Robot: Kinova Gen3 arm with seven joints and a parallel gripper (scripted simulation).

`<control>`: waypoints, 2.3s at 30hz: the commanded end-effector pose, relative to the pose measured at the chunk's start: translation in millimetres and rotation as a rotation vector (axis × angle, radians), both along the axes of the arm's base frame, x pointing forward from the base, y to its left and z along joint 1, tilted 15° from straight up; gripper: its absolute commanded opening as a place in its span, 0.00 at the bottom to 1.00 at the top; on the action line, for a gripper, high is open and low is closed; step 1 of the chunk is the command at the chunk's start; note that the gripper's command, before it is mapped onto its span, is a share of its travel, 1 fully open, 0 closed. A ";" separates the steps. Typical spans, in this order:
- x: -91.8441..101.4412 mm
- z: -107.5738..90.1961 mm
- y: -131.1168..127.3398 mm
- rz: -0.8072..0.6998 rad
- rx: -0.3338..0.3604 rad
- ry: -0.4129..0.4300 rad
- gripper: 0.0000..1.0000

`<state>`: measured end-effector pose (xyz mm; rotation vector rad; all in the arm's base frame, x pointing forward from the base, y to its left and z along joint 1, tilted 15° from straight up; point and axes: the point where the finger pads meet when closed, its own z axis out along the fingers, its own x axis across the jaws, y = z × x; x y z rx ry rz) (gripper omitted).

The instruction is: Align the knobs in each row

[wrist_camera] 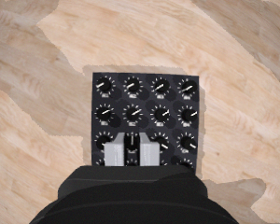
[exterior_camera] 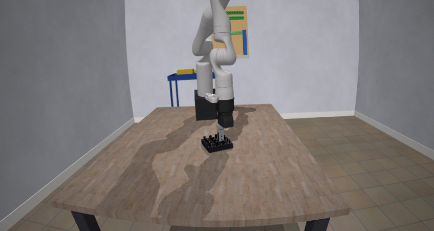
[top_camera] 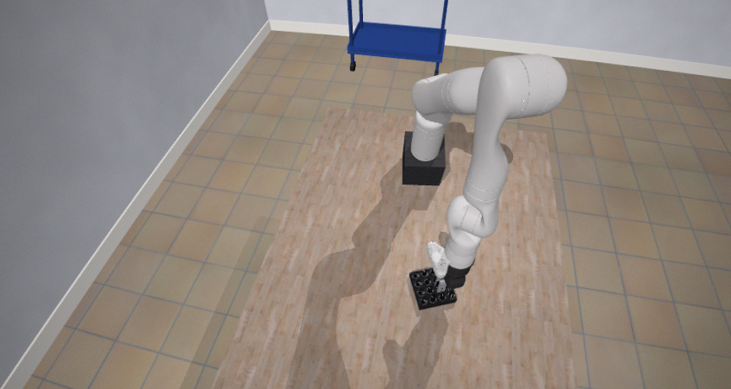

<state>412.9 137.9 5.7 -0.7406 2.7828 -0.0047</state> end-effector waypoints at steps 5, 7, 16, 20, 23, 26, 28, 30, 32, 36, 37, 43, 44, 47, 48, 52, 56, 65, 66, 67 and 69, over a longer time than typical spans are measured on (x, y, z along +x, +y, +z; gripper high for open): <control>3.0 -0.3 1.2 0.003 0.000 -0.004 0.30; 3.2 -0.2 1.3 -0.003 0.002 -0.004 0.30; 3.9 0.0 1.7 -0.052 0.016 -0.002 0.30; 3.9 0.1 1.7 -0.077 0.022 -0.001 0.30; 3.9 0.1 1.7 -0.096 0.027 0.000 0.30; 4.0 0.1 1.8 -0.128 0.036 0.003 0.30; 4.0 0.1 1.8 -0.152 0.042 0.004 0.30; 4.0 0.1 1.8 -0.177 0.049 0.006 0.30; 4.1 0.1 1.8 -0.204 0.056 0.007 0.30; 4.1 0.2 1.9 -0.261 0.071 0.011 0.30; 4.1 0.2 1.9 -0.261 0.071 0.011 0.30; 4.2 0.2 1.9 -0.340 0.092 0.016 0.30; 4.2 0.2 2.0 -0.356 0.097 0.017 0.30; 4.3 0.3 2.0 -0.407 0.110 0.020 0.30; 4.3 0.3 2.0 -0.424 0.115 0.022 0.30; 4.3 0.3 2.0 -0.494 0.133 0.026 0.30; 4.4 0.3 2.0 -0.531 0.143 0.029 0.30; 4.5 0.4 2.1 -0.699 0.188 0.040 0.30; 4.5 0.4 2.1 -0.719 0.193 0.041 0.30; 4.5 0.4 2.1 -0.738 0.198 0.042 0.30; 4.5 0.4 2.1 -0.776 0.208 0.045 0.30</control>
